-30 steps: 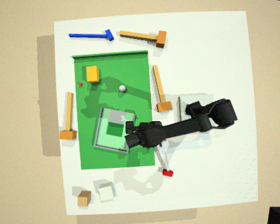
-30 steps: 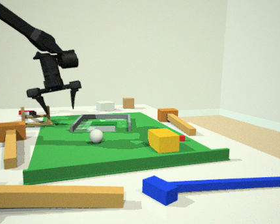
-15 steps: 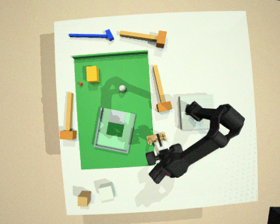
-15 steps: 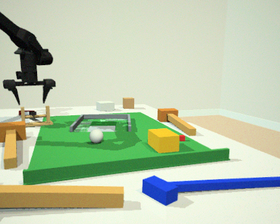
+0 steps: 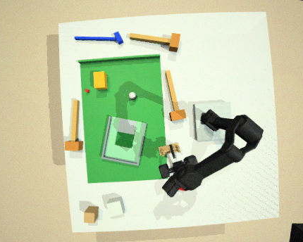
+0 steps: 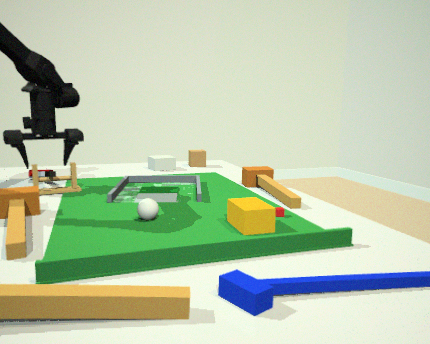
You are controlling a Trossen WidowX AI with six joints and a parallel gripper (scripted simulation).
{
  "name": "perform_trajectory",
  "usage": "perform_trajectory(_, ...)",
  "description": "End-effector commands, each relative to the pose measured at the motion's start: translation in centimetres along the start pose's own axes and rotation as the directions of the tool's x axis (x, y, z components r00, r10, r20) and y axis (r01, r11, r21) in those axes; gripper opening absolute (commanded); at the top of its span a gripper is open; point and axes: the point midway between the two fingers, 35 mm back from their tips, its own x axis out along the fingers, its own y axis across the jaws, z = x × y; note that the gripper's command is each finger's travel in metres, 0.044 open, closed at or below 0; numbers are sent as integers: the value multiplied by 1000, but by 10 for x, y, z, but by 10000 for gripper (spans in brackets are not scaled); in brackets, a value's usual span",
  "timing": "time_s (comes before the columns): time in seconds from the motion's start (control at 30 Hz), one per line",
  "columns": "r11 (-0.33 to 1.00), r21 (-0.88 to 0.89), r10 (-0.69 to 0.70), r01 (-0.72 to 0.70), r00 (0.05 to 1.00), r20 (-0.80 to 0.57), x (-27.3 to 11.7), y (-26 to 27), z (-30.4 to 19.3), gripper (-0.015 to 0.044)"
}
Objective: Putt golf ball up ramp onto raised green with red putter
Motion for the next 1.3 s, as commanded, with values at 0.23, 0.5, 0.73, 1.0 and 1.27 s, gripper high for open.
perform_trajectory(0.23, 1000, 4, 10, -10, 1000, -3, 25, 2, -3, 440)
perform_trajectory(0.5, 1000, 4, 10, -10, 1000, -3, 33, 2, -4, 440)
perform_trajectory(0.73, 1000, 4, 10, -10, 1000, -3, 44, 2, -5, 440)
perform_trajectory(1.0, 1000, 4, 10, -10, 1000, -3, 48, 2, -6, 440)
perform_trajectory(1.27, 1000, 2, 2, -2, 1000, -1, 45, 1, -5, 230)
